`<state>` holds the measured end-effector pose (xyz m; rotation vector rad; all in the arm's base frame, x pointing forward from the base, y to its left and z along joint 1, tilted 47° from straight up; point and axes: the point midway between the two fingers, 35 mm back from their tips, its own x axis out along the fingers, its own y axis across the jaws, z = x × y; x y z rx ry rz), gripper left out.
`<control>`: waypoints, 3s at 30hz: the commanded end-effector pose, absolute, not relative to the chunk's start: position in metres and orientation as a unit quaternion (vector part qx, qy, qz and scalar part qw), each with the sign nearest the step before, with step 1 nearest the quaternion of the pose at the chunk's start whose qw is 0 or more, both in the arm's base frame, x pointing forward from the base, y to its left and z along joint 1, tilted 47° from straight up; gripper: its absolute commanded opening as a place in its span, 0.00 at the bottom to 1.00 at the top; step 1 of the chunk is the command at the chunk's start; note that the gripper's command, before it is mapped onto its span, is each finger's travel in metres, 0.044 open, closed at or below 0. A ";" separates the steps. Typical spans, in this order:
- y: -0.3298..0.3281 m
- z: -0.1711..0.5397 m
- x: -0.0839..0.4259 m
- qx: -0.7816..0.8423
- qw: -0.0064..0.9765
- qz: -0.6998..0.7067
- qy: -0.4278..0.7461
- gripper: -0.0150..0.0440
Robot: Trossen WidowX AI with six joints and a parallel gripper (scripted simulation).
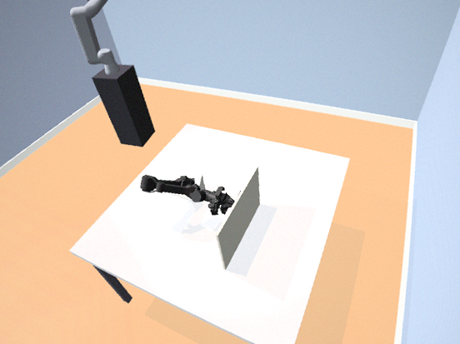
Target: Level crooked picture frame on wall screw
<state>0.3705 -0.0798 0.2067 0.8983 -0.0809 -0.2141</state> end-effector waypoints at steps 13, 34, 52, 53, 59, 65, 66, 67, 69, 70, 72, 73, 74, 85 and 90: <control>-0.073 0.205 0.372 0.431 0.896 -0.099 -0.040 0.25; -0.074 0.203 0.372 0.431 0.896 -0.099 -0.040 0.25; -0.078 0.198 0.371 0.432 0.895 -0.100 -0.040 0.25; -0.078 0.198 0.371 0.433 0.895 -0.101 -0.039 0.25; -0.078 0.198 0.371 0.433 0.895 -0.101 -0.039 0.25; -0.078 0.198 0.371 0.431 0.896 -0.101 -0.039 0.25; -0.078 0.198 0.371 0.431 0.896 -0.101 -0.039 0.25; -0.078 0.198 0.371 0.431 0.896 -0.101 -0.039 0.25; -0.078 0.198 0.371 0.431 0.896 -0.101 -0.039 0.25; -0.078 0.198 0.371 0.431 0.896 -0.101 -0.039 0.25; -0.078 0.198 0.371 0.414 0.904 -0.102 -0.037 0.25; -0.078 0.198 0.371 0.406 0.907 -0.102 -0.036 0.25; -0.078 0.197 0.371 0.402 0.909 -0.102 -0.036 0.25; -0.079 0.196 0.371 0.376 0.920 -0.103 -0.033 0.25; -0.079 0.196 0.371 0.364 0.925 -0.104 -0.032 0.25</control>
